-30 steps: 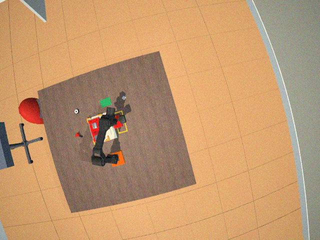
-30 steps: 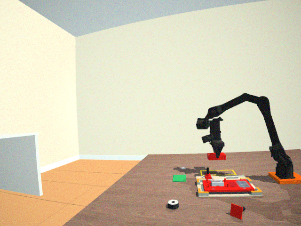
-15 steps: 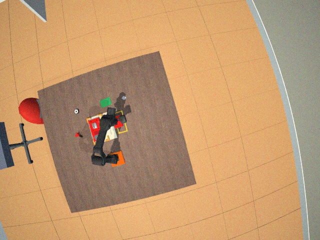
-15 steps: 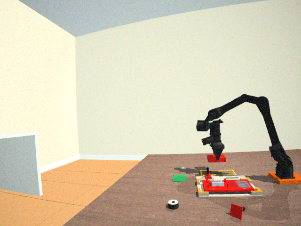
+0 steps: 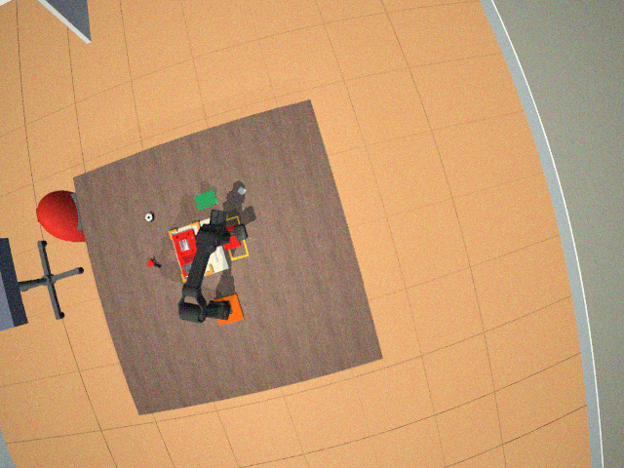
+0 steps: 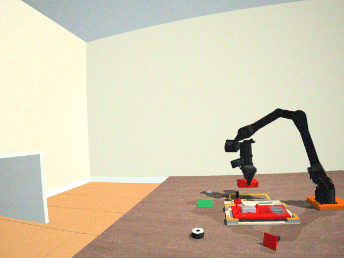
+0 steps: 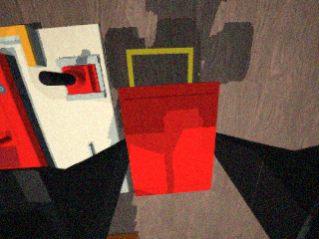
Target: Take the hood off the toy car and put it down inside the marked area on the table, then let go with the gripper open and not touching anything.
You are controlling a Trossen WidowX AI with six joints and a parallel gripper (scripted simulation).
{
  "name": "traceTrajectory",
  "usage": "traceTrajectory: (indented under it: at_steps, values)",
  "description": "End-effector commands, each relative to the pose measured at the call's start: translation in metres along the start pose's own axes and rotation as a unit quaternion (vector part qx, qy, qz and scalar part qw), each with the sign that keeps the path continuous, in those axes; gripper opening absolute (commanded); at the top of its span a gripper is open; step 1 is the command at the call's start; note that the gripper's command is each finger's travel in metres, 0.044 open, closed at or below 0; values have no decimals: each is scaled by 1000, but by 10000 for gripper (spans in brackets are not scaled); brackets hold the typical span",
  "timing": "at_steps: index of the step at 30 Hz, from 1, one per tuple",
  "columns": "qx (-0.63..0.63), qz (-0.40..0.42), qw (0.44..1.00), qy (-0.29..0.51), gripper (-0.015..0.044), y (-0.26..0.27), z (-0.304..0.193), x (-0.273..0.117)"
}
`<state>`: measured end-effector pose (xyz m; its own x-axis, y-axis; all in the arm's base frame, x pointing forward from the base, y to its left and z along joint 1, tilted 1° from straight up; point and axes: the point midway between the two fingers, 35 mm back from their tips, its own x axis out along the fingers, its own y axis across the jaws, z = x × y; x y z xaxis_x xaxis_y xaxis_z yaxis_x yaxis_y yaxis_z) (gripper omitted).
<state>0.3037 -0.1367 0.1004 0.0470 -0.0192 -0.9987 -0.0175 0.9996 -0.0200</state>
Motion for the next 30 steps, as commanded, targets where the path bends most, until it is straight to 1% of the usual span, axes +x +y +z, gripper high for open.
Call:
traceTrajectory:
  at_steps: [1, 30]
  values:
    - [-2, 2, 1000, 1, 0, 0, 0, 4]
    - [-2, 2, 1000, 1, 0, 1, -2, 28]
